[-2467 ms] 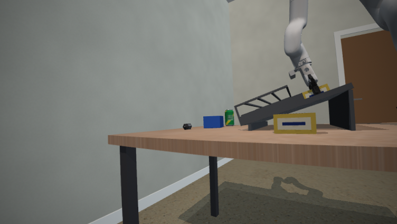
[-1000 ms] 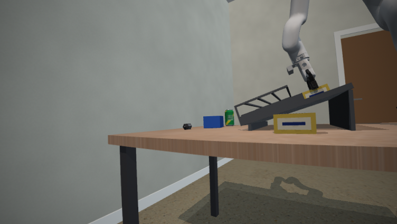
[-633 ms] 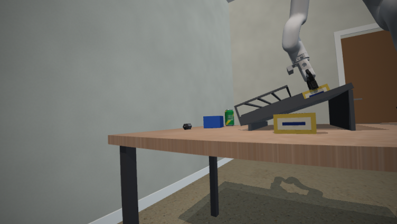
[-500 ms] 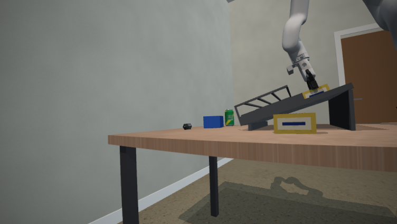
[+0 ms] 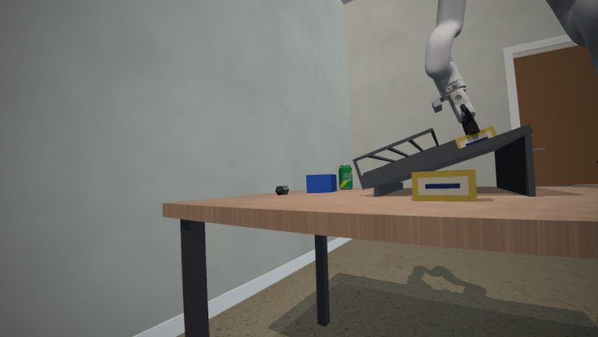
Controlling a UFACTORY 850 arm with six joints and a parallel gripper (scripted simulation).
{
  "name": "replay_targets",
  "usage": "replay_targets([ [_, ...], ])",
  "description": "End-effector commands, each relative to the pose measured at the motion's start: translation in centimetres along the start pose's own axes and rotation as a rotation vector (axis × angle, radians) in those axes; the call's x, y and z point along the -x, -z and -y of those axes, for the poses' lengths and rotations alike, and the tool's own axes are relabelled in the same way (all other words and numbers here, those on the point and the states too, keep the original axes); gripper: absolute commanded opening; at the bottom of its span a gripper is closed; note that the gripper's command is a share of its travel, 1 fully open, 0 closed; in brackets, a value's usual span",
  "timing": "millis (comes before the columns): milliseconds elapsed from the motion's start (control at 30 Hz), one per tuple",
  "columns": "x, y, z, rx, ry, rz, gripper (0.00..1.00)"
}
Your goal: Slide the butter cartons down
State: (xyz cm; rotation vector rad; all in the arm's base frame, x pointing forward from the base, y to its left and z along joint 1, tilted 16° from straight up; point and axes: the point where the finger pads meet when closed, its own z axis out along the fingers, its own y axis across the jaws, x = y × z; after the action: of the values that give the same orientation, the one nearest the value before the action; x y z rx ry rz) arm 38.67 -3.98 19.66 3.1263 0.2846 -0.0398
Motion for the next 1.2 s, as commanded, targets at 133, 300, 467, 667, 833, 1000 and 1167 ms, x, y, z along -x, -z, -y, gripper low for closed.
replay_targets([
  [133, -0.1, 0.1, 0.0, 0.0, 0.0, -0.001, 1.0],
  [300, -0.1, -2.7, 0.0, 0.0, 0.0, -0.001, 1.0],
  [467, -0.1, -2.7, 0.0, 0.0, 0.0, -0.001, 1.0],
  [667, -0.1, -2.7, 0.0, 0.0, 0.0, -0.001, 1.0],
  [833, -0.1, -2.7, 0.0, 0.0, 0.0, -0.002, 0.0],
  [1000, -0.1, -2.7, 0.0, 0.0, 0.0, -0.002, 0.0],
  [1167, -0.1, -2.7, 0.0, 0.0, 0.0, -0.002, 0.0],
])
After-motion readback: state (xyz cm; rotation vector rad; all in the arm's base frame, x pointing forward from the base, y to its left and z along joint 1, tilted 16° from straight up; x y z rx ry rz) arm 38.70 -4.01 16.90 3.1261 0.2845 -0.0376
